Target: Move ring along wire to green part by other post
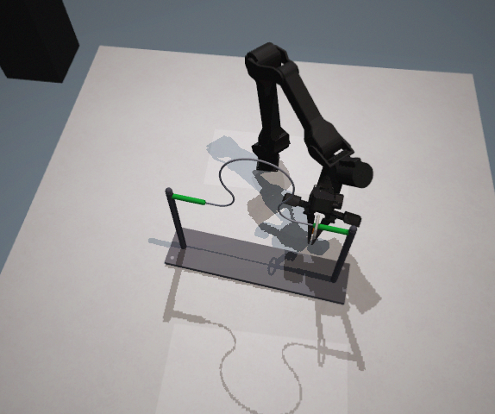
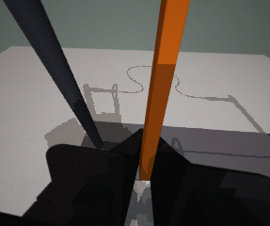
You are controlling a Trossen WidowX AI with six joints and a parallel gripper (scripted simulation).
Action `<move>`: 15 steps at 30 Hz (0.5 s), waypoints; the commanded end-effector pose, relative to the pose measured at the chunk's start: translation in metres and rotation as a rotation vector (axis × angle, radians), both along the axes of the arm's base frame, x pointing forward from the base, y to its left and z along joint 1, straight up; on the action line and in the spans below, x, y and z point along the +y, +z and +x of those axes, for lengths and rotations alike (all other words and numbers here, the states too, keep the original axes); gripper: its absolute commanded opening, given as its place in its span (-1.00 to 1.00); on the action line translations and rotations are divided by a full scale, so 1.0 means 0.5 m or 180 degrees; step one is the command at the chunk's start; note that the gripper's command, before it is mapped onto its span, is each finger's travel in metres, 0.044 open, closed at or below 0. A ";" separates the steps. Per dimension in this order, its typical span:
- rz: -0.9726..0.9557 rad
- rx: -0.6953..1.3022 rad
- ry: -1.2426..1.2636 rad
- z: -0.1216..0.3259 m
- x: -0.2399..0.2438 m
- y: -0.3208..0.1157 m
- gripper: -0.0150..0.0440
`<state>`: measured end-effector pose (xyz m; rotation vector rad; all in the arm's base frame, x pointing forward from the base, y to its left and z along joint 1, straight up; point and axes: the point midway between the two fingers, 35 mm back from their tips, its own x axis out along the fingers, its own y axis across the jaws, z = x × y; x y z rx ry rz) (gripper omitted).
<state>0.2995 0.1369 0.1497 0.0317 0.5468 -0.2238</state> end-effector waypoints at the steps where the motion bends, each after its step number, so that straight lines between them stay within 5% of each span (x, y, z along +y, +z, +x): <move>1: 0.0005 -0.0021 -0.0009 0.002 0.009 0.003 -1.00; 15: 0.0000 -0.0040 -0.0009 0.004 0.029 -0.001 -1.00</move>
